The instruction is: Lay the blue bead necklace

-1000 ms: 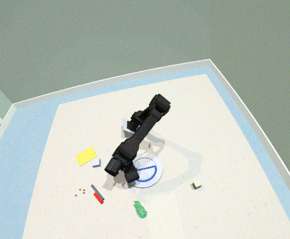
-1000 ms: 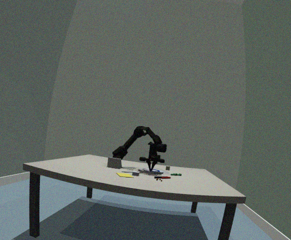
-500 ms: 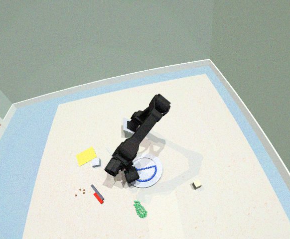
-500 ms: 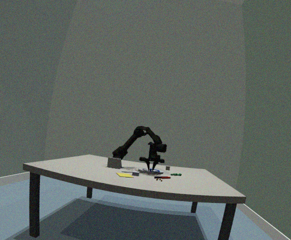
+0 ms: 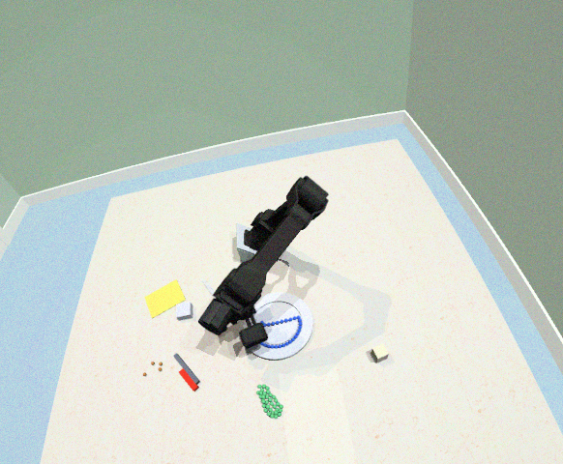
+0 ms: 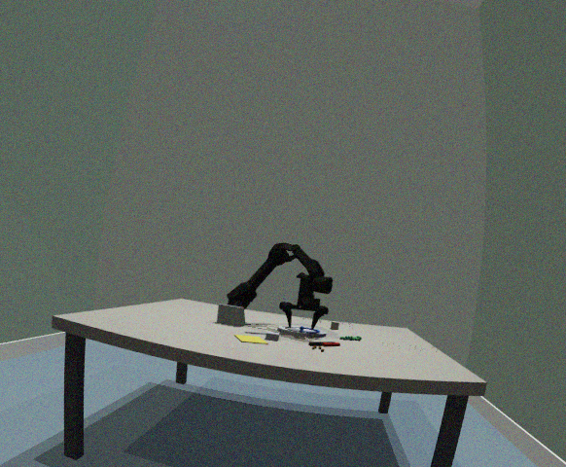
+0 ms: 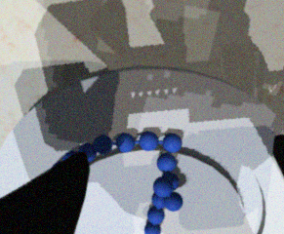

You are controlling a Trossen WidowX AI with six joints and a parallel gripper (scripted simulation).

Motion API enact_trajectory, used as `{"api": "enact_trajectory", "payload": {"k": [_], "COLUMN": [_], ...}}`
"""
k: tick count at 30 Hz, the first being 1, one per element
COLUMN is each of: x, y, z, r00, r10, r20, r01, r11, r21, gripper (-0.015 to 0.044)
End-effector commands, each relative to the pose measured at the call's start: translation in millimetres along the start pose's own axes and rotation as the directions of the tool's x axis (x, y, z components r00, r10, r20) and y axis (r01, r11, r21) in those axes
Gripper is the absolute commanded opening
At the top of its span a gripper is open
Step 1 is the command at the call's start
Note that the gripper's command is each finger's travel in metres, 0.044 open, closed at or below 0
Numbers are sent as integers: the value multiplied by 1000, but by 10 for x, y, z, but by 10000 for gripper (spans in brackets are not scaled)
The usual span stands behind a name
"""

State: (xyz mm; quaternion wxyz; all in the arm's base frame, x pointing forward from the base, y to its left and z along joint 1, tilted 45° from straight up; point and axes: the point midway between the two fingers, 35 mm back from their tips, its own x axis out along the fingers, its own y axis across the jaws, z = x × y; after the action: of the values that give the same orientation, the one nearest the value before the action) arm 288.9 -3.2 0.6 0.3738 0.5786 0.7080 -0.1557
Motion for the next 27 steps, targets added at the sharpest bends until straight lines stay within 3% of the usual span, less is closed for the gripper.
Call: {"api": "enact_trajectory", "payload": {"k": [1,23,27], "x": [-54,-59,-105], "y": [0,0,80], "z": [3,3,-174], "r00": [1000,1000,1000], "r10": [-1,-1,-1], "r20": [4,4,6], "r01": [1,1,1], "r11": [1000,1000,1000], "r21": [-6,-6,11], "gripper": [440,440,335]}}
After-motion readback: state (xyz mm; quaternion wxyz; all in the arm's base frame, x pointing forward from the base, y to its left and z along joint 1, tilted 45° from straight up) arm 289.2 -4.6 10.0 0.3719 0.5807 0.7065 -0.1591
